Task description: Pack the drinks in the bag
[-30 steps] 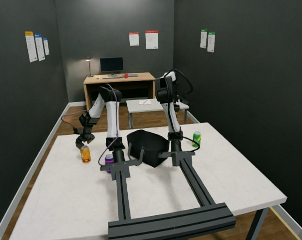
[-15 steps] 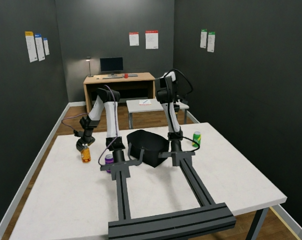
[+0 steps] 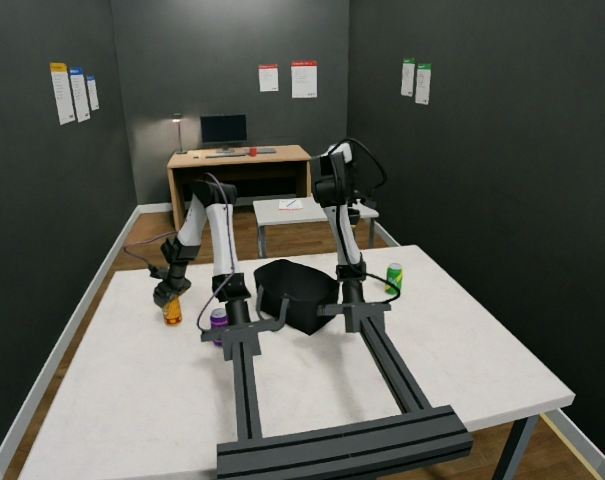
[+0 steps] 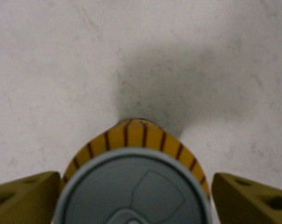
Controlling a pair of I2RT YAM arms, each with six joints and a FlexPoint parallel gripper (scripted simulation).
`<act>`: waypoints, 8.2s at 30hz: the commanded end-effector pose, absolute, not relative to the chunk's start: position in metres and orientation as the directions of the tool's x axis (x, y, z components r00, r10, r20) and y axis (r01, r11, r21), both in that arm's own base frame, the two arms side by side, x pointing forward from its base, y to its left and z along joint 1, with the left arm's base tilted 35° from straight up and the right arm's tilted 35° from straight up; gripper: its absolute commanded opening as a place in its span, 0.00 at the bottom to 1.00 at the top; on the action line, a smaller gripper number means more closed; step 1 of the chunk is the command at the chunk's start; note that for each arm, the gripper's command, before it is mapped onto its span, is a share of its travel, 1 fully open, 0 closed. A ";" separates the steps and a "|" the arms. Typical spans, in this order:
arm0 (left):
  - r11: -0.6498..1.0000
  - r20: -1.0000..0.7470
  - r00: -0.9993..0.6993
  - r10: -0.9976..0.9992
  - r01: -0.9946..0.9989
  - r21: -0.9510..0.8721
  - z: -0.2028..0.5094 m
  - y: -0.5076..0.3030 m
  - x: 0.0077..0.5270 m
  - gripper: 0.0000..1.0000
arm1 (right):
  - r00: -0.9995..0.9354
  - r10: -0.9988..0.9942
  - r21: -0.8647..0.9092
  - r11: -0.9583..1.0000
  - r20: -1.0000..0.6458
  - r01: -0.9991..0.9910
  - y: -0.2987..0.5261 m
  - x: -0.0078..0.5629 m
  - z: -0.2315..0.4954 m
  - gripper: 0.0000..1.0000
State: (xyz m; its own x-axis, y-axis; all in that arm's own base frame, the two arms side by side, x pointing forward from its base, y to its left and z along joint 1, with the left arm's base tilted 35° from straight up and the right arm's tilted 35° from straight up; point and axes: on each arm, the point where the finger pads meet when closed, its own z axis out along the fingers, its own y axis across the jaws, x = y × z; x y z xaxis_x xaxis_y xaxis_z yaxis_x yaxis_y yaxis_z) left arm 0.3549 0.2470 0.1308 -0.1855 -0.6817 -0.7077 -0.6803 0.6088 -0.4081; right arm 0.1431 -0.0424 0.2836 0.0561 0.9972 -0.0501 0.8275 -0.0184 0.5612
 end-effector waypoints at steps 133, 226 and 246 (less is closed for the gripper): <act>0.627 -0.792 -0.089 -0.604 -0.666 -0.403 0.265 0.254 0.295 0.67 | 0.058 0.996 0.585 -0.006 -0.071 0.811 -0.043 0.145 0.294 1.00; 0.605 -0.773 -0.091 -0.628 -0.681 -0.412 0.289 0.202 0.263 0.67 | 0.058 0.996 0.585 -0.006 -0.071 0.811 -0.043 0.145 0.294 1.00; 0.618 -0.772 -0.096 -0.628 -0.664 -0.421 0.289 0.157 0.270 0.67 | 0.058 0.996 0.585 -0.006 -0.071 0.811 -0.043 0.145 0.294 1.00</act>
State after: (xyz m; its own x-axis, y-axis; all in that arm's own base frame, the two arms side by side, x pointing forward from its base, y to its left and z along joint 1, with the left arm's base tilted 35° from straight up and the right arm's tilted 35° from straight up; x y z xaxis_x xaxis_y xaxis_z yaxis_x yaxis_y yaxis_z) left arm 0.2766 0.1503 0.2660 -0.1779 -0.6633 -0.7269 -0.6630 0.6267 -0.4096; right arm 0.1431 -0.0424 0.2836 0.0561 0.9972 -0.0501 0.8275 -0.0184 0.5612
